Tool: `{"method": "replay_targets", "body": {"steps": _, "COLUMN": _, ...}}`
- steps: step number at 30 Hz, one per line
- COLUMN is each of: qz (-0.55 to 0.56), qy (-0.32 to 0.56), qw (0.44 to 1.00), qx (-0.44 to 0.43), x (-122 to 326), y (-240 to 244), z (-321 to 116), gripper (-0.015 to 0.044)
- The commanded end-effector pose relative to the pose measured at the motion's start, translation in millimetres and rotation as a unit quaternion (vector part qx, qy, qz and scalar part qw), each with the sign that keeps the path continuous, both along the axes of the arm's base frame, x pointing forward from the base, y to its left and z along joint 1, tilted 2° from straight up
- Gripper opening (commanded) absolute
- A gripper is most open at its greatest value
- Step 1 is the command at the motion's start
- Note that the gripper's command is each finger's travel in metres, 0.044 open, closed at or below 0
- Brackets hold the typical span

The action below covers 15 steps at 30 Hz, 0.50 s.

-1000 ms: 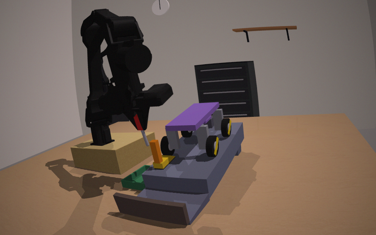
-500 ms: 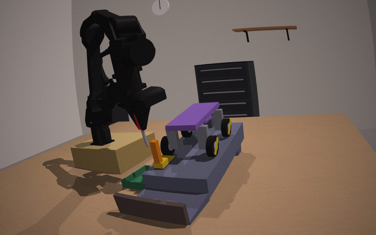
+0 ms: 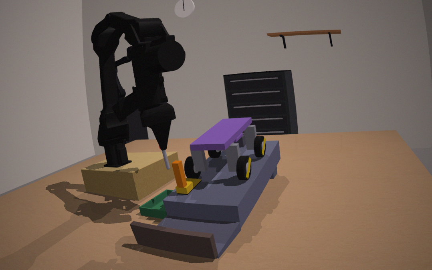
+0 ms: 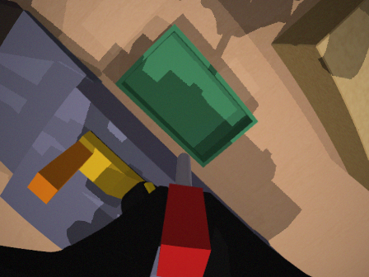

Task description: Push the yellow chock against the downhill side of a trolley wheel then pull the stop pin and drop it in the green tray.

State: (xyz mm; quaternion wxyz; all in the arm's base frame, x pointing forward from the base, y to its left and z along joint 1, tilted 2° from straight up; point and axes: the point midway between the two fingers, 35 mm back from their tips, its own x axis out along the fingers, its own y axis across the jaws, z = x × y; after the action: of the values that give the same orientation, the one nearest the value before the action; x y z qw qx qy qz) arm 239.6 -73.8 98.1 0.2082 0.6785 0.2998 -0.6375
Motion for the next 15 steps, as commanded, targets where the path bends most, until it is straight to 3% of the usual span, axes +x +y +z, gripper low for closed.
{"method": "replay_targets", "body": {"steps": 1, "qz": -0.061, "qy": 0.011, "qw": 0.998, "qx": -0.012, "x": -1.8, "y": 1.0, "z": -1.2, "gripper": 0.0000}}
{"method": "replay_targets", "body": {"steps": 15, "qz": -0.268, "qy": 0.027, "qw": 0.962, "qx": -0.047, "x": -1.2, "y": 3.5, "z": -0.4, "gripper": 0.0000}}
